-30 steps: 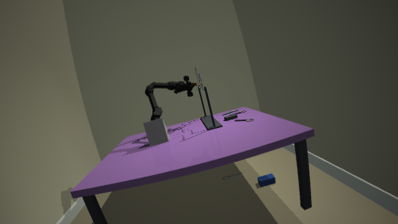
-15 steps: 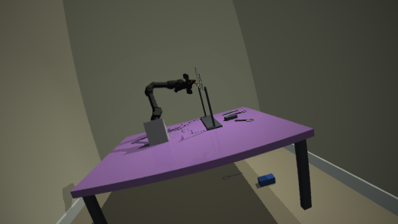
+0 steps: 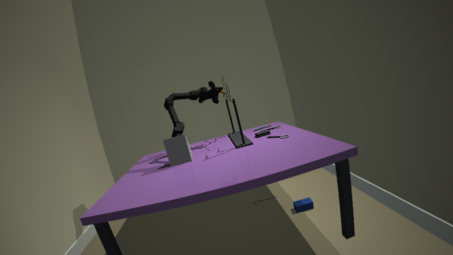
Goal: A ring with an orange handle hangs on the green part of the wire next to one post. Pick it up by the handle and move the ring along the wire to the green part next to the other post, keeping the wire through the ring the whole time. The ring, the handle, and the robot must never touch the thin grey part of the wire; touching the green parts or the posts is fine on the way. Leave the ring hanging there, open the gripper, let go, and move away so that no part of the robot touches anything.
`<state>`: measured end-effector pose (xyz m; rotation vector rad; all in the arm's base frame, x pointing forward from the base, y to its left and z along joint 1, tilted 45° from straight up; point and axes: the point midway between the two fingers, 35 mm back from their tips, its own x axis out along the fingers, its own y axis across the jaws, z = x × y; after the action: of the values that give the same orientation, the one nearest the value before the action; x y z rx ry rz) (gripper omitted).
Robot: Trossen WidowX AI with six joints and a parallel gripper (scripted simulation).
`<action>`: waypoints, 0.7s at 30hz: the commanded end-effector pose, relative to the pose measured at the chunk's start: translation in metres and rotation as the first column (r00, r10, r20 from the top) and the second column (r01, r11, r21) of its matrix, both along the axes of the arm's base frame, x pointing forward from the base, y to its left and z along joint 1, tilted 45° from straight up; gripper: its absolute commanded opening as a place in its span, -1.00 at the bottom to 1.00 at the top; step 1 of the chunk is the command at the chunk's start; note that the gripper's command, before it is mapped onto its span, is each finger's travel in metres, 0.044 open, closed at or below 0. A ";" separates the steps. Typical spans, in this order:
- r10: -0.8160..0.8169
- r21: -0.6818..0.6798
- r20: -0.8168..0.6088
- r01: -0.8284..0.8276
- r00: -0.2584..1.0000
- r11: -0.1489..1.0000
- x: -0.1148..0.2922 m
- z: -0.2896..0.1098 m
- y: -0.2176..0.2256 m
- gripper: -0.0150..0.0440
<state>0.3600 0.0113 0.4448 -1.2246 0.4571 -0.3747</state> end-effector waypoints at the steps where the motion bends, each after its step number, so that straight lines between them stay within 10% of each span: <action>1: 0.027 -0.044 0.014 -0.026 1.000 0.999 0.000 0.010 -0.006 -1.00; 21: 0.026 -0.163 -0.008 -0.027 1.000 0.986 -0.001 0.043 -0.010 -1.00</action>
<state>0.3580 0.0013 0.4859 -1.3848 0.4164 -0.3940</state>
